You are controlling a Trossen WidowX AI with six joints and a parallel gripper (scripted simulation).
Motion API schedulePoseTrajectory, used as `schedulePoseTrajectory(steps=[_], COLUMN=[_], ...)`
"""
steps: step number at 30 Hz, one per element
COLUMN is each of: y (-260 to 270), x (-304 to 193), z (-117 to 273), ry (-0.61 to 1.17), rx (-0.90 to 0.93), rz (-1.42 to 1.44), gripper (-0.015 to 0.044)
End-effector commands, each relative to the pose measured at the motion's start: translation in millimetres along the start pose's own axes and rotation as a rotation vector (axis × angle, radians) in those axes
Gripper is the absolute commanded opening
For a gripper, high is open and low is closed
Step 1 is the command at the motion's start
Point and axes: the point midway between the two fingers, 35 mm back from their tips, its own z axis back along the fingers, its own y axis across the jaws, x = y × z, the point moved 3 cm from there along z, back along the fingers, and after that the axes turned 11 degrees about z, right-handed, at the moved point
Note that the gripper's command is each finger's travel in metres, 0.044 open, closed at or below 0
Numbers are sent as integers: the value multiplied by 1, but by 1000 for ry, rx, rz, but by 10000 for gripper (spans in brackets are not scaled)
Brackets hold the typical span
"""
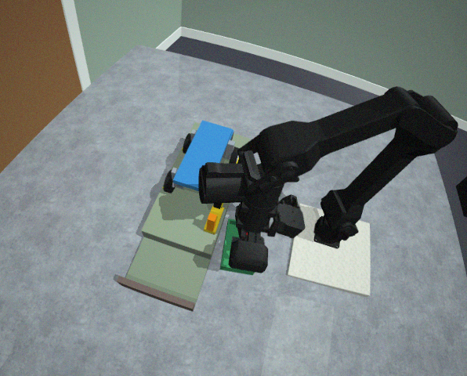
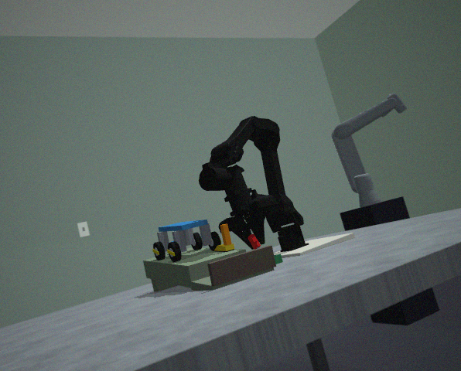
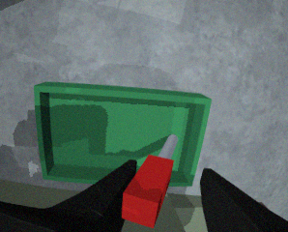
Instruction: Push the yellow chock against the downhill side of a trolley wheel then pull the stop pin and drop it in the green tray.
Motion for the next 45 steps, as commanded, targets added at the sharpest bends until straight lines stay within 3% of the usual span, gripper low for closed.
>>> schedulePoseTrajectory(steps=[1, 45], y=[2, 31], x=[1, 6], z=[-1, -10], ry=[1, 1], rx=[-5, -3], rz=[3, 3], gripper=[190, 190])
